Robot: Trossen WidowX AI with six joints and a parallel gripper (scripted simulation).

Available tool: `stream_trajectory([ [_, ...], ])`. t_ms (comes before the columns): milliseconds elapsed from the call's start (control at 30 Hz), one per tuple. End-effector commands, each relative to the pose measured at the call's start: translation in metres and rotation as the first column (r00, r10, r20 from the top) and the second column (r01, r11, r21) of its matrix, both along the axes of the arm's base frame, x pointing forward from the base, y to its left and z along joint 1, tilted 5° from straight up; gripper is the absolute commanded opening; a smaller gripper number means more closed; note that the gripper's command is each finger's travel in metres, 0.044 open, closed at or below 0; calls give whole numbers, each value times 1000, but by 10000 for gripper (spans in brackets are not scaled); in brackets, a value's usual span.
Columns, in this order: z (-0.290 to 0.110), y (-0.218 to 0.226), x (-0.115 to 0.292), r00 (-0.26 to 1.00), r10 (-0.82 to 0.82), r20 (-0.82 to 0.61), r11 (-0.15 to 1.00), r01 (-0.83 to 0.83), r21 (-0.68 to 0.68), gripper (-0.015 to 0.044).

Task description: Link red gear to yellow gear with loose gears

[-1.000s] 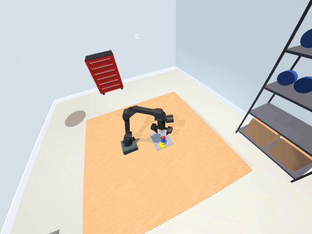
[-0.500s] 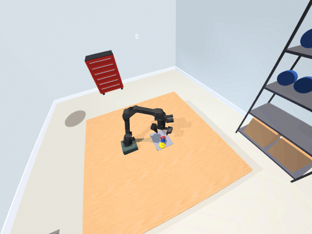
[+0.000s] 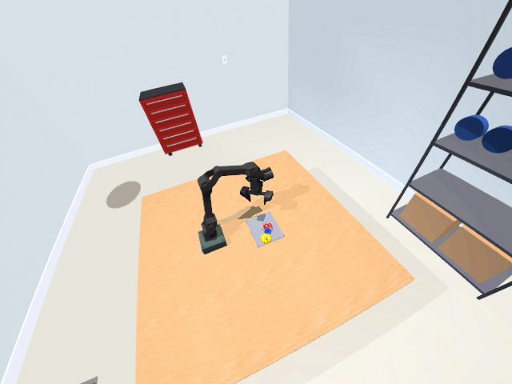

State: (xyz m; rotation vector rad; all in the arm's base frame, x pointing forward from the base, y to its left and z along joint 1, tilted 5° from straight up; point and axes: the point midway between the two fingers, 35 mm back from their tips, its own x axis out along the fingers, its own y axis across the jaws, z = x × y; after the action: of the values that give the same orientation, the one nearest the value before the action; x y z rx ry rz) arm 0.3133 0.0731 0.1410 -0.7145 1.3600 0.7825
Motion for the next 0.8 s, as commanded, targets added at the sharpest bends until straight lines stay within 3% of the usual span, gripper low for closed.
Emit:
stream_trajectory([
  [0, 14, 55, -23, 1000, -3, 14, 1000, 3, 6, 440],
  [233, 30, 135, -86, 1000, -4, 7, 1000, 3, 16, 440],
  [433, 40, 178, -148, 1000, -5, 0, 1000, 5, 20, 440],
  [767, 41, 179, -150, 1000, -5, 0, 1000, 5, 20, 440],
])
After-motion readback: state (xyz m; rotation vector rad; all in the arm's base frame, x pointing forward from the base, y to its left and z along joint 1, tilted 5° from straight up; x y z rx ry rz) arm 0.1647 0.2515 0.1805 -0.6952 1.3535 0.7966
